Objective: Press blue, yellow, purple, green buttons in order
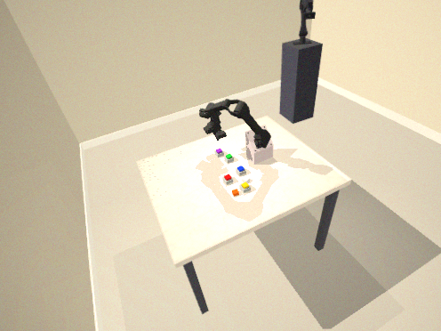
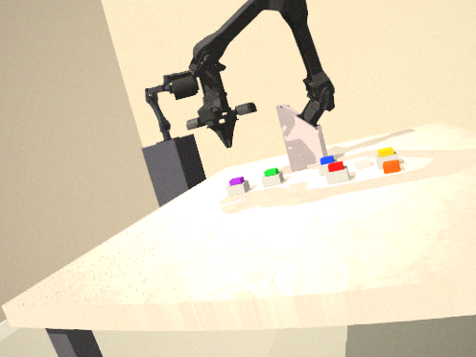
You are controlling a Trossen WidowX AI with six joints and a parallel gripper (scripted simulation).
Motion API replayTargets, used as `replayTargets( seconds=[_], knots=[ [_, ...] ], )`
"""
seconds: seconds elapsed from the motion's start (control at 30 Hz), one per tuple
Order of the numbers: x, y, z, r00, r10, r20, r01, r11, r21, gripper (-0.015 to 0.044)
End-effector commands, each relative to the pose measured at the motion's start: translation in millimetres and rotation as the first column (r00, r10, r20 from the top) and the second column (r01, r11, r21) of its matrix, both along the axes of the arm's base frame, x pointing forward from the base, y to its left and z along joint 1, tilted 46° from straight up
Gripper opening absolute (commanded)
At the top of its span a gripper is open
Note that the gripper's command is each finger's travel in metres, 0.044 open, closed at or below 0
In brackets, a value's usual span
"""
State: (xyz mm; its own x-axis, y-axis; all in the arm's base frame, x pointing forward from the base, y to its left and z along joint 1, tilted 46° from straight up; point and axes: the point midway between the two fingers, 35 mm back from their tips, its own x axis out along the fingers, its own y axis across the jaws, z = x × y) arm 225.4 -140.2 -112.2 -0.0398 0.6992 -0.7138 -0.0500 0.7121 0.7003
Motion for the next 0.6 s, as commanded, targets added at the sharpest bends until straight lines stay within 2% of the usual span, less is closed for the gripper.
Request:
replayTargets(
  seconds=[0.0, 0.1, 0.57],
  knots=[
    [-1, 18, -25, 1.0, 0.009, 0.01, -0.009, 1.0, 0.0, 0.002],
    [-3, 40, -46, 1.0, 0.01, 0.011, -0.01, 1.0, 0.002, 0.002],
    [-3, 50, -56, 1.0, 0.01, 0.011, -0.01, 1.0, 0.003, 0.002]
  ],
)
